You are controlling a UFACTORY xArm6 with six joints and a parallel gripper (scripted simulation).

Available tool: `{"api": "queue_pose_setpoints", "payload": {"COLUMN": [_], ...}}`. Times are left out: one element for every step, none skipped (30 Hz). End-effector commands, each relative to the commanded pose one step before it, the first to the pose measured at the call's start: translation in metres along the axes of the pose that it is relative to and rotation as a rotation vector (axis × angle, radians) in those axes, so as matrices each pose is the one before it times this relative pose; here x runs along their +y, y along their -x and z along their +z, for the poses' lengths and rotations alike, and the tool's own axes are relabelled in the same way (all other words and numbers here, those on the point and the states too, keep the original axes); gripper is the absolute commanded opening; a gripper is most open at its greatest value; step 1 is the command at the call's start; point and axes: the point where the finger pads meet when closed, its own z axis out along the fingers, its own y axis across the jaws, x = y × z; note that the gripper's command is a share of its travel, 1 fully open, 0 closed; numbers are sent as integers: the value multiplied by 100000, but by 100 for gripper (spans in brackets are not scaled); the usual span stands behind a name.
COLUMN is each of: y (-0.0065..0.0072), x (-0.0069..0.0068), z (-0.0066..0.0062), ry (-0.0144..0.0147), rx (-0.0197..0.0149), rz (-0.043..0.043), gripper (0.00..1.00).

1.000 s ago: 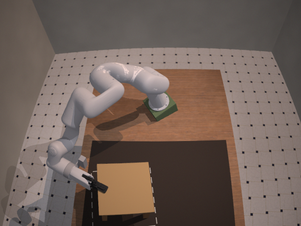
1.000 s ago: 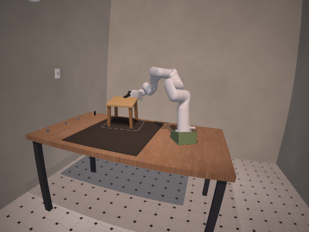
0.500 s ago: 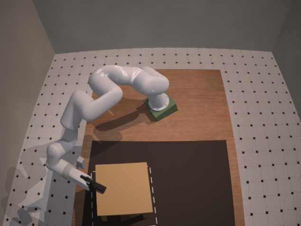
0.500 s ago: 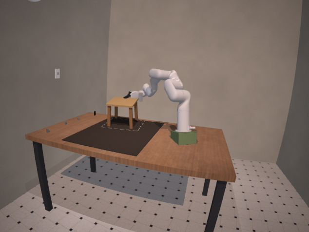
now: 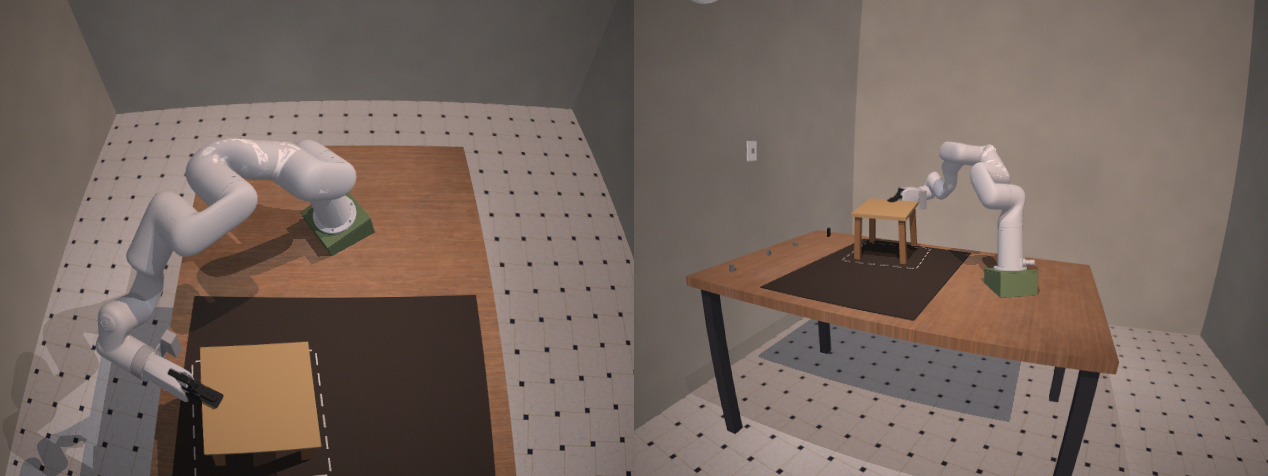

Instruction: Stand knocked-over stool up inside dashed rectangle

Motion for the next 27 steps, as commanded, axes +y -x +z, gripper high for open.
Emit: {"api": "queue_pose_setpoints", "payload": {"y": [98, 0, 0, 0, 0, 0, 0, 0, 0, 1, 1, 2, 3, 4, 5, 7, 8, 9, 11, 12, 14, 15, 16, 0, 0, 18, 20], "x": [216, 0, 0, 0, 0, 0, 0, 0, -1, -1, -3, -4, -6, -8, -11, -14, -16, -19, -23, -26, -29, -32, -36, 0, 0, -38, -41], "z": [-58, 0, 0, 0, 0, 0, 0, 0, 0, -1, -2, -3, -5, -7, -9, -11, -13, -16, -18, -21, -23, -26, -29, 0, 0, -31, -34], "ry": [-104, 0, 0, 0, 0, 0, 0, 0, 2, 6, 11, 17, 25, 34, 44, 55, 66, 78, 91, 104, 117, 130, 143, 0, 0, 155, 167], "rx": [-50, 0, 0, 0, 0, 0, 0, 0, 0, 0, 0, 0, 0, 0, 0, 0, 0, 0, 0, 0, 0, 0, 0, 0, 0, 0, 0], "rz": [-481, 0, 0, 0, 0, 0, 0, 0, 1, 3, 6, 10, 15, 20, 26, 32, 39, 46, 53, 60, 68, 75, 83, 0, 0, 90, 97], "gripper": [21, 21, 21, 21, 21, 21, 21, 21, 21, 21, 21, 21, 21, 21, 21, 21, 21, 21, 21, 21, 21, 21, 21, 21, 21, 21, 21]}}
